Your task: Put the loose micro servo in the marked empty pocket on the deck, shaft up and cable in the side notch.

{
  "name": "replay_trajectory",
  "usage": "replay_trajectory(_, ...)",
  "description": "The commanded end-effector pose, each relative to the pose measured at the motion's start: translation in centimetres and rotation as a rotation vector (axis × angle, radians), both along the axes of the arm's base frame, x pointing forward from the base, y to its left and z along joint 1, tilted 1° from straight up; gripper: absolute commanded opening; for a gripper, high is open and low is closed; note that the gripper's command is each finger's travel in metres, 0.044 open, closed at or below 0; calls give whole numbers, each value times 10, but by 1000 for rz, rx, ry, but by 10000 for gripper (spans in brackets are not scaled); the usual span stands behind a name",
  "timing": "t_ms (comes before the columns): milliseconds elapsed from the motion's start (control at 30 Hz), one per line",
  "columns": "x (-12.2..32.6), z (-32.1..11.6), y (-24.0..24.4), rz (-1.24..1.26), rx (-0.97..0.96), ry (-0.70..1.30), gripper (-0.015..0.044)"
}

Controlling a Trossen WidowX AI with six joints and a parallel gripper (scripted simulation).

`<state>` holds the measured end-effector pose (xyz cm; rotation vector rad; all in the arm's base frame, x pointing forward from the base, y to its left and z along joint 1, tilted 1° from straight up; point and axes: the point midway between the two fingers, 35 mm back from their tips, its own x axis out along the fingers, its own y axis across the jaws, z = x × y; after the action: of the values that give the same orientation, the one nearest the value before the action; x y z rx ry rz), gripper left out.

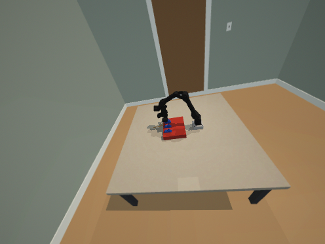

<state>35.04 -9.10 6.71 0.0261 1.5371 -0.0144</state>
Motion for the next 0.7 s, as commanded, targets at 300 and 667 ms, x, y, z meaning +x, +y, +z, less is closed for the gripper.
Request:
replay_trajectory(300,0,-11,0,-2,1,2,0)
replay_trajectory(667,0,-7,0,-2,1,2,187)
